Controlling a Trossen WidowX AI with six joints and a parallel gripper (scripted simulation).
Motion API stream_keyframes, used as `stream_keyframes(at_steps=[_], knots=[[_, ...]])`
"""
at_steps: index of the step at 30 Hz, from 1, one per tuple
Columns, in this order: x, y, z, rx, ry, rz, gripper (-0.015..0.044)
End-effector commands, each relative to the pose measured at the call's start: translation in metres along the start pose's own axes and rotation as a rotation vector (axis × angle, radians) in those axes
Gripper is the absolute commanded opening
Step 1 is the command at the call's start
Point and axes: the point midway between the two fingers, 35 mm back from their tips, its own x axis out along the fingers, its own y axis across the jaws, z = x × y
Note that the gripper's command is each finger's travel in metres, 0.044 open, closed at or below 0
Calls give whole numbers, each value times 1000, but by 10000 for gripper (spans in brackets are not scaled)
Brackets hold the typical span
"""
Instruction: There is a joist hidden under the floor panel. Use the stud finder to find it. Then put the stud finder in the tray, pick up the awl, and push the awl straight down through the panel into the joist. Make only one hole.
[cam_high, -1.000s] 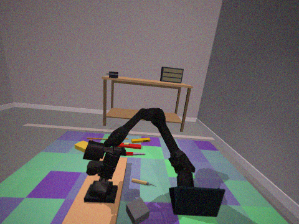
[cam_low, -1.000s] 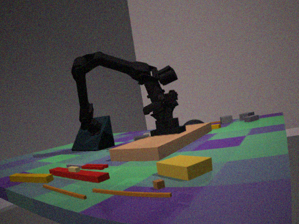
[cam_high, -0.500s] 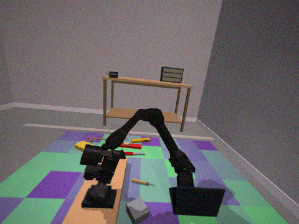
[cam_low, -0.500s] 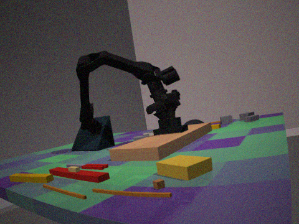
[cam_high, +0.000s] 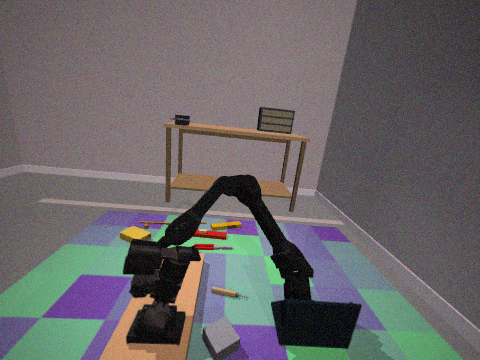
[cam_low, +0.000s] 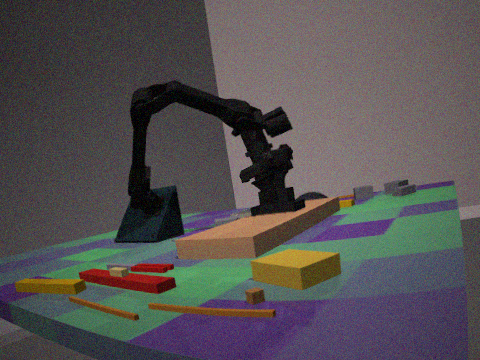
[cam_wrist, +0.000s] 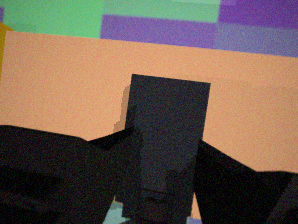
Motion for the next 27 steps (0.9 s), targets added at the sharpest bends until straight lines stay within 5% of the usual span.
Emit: stream_keyframes(at_steps=[1,27], knots=[[1,9,1,2,1,5,0],[0,48,1,3,0,7,0]])
